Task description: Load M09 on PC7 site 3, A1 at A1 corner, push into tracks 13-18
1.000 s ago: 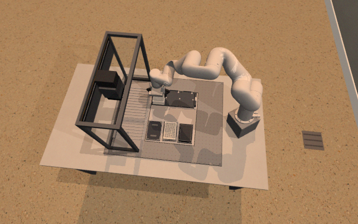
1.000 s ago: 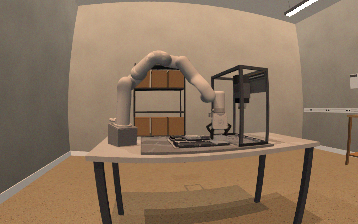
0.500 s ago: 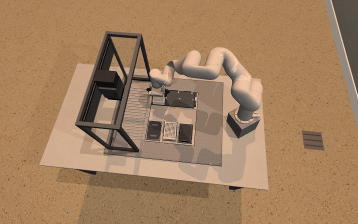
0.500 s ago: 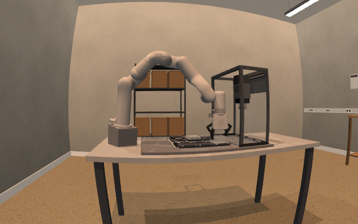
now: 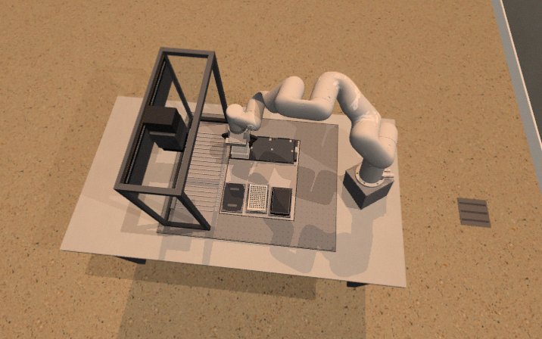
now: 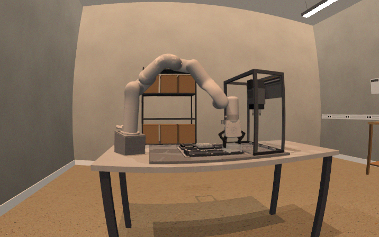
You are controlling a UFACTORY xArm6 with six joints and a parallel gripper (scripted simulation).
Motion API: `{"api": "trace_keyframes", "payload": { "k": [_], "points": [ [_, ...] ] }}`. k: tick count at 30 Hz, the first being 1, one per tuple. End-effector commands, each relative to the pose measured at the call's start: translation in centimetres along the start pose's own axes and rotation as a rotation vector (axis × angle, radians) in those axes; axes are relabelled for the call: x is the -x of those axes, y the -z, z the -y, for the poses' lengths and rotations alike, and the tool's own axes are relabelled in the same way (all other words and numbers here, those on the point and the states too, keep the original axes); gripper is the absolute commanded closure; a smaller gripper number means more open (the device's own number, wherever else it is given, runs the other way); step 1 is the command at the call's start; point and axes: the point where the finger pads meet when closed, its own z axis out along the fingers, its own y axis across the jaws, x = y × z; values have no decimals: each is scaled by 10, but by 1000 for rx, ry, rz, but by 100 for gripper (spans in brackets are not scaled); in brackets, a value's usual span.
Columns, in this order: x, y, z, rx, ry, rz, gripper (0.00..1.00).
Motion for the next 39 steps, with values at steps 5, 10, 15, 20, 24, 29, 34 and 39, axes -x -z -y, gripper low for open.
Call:
{"api": "trace_keyframes", "payload": {
  "k": [5, 10, 15, 20, 24, 29, 34, 39],
  "points": [
    [0, 4, -2, 5, 0, 1, 0],
    [0, 12, -2, 5, 0, 1, 0],
    [0, 21, -2, 5, 0, 1, 0],
    [0, 26, -2, 5, 0, 1, 0],
    [0, 32, -2, 5, 0, 1, 0],
    [0, 41, -2, 5, 0, 1, 0],
    [0, 49, -2, 5, 0, 1, 0],
    [0, 54, -2, 5, 0, 1, 0]
  ]
}}
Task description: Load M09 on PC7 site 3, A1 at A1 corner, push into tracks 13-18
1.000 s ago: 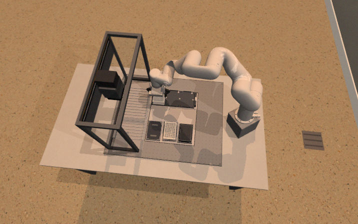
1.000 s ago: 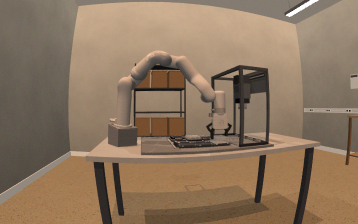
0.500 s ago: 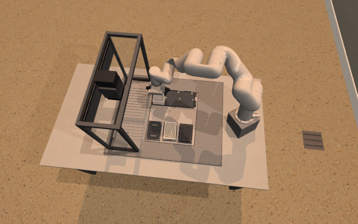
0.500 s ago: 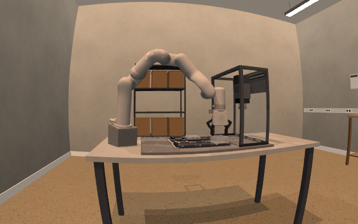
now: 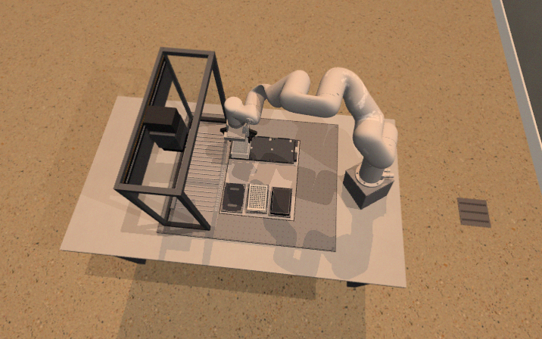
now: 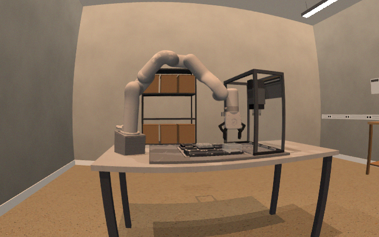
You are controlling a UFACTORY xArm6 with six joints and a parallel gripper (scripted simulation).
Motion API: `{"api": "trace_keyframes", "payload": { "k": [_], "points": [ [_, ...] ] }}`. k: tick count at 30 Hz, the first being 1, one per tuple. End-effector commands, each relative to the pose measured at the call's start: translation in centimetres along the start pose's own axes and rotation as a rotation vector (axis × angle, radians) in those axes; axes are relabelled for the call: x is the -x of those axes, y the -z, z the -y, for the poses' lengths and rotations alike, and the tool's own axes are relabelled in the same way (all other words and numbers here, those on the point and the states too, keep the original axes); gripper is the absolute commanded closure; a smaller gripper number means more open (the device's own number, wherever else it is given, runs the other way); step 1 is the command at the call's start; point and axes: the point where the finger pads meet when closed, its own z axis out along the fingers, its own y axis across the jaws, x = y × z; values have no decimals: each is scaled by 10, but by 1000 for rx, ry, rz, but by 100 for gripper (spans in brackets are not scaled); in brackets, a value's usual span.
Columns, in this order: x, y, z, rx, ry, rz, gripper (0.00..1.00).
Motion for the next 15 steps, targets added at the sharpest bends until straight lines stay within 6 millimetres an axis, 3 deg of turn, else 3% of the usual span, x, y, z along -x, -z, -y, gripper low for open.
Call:
{"api": "trace_keyframes", "payload": {
  "k": [1, 15],
  "points": [
    [0, 8, -2, 4, 0, 1, 0],
    [0, 28, -1, 4, 0, 1, 0]
  ]
}}
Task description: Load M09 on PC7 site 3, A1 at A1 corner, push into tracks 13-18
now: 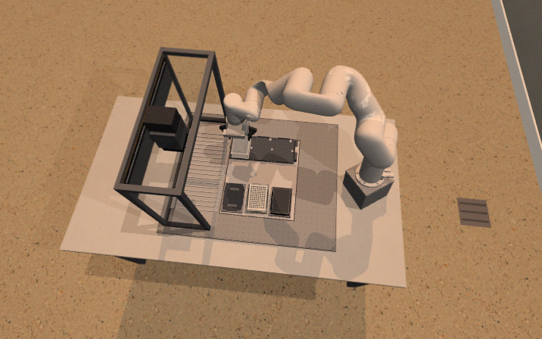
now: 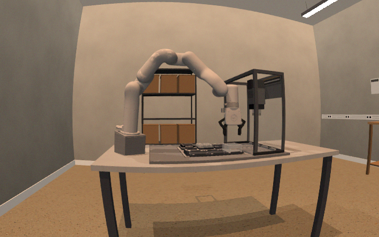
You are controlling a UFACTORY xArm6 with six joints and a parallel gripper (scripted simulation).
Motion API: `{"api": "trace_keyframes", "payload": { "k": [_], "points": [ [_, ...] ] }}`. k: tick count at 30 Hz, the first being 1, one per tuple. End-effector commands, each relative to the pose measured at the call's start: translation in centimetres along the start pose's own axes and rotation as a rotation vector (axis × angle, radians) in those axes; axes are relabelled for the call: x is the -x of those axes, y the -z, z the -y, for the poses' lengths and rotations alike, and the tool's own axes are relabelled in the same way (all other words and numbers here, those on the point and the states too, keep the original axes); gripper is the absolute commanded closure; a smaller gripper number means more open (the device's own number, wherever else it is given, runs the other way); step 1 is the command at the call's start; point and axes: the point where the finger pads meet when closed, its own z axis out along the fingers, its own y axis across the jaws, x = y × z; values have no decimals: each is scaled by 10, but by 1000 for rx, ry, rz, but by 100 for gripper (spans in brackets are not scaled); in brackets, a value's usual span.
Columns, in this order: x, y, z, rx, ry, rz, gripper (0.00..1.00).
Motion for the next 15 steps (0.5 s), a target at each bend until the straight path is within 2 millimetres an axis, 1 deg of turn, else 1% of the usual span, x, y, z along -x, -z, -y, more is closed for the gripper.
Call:
{"api": "trace_keyframes", "payload": {
  "k": [1, 15],
  "points": [
    [0, 7, -2, 5, 0, 1, 0],
    [0, 30, -2, 5, 0, 1, 0]
  ]
}}
